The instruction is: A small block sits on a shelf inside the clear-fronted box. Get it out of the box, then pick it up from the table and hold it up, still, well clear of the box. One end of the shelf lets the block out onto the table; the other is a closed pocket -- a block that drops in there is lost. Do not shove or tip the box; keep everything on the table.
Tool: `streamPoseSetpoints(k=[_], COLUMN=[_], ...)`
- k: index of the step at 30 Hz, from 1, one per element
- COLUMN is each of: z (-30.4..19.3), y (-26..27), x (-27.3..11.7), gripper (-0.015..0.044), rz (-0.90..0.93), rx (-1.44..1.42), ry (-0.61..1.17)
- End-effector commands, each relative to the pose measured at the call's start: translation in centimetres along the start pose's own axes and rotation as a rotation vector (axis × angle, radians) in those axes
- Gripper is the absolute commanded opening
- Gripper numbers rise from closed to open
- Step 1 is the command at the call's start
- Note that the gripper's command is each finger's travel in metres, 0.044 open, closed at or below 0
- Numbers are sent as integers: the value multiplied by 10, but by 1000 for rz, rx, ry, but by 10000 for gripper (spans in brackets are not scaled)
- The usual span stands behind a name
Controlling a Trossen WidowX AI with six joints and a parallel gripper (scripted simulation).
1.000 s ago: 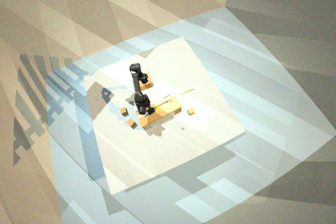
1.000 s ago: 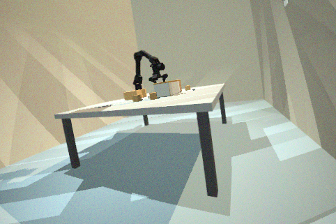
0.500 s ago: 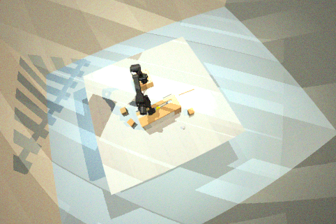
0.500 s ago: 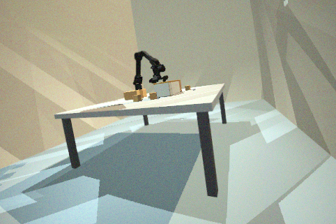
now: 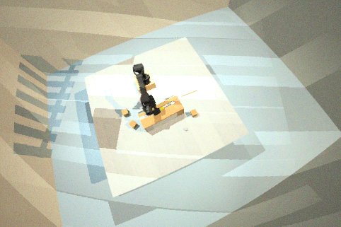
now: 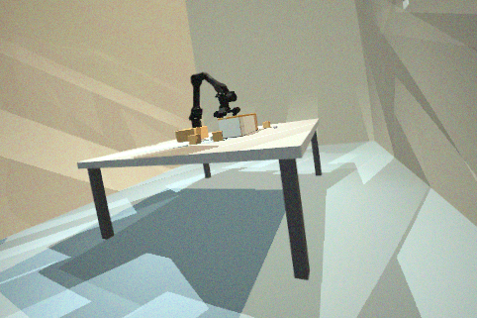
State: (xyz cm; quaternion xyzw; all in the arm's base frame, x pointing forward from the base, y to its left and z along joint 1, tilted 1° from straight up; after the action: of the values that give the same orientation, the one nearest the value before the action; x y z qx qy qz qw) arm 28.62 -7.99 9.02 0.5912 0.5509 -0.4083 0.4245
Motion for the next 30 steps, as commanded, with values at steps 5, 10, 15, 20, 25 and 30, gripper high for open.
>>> streamPoseSetpoints(k=[5, 10, 15, 20, 25, 30], z=[-1, 6, 4, -1, -6, -11], y=[-3, -5, -5, -5, -4, -4], x=[1, -2, -1, 1, 2, 4], gripper=[400, 400, 400, 400, 400, 400], rz=[1, 0, 0, 0, 0, 1], rx=[-5, -5, -5, -5, -5, -5], ry=[6, 6, 6, 6, 7, 7])
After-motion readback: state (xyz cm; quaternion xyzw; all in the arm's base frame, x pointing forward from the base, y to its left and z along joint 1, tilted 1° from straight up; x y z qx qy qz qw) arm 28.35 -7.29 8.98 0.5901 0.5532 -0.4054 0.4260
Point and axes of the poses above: the point midway between the two fingers, 35 mm back from their tips, its own x axis out along the fingers, its own y axis across the jaws, z = x × y, the point moved 6 cm from there along -x, back along the fingers, and after that the axes turned 4 degrees about -x, right-handed, at the moved point
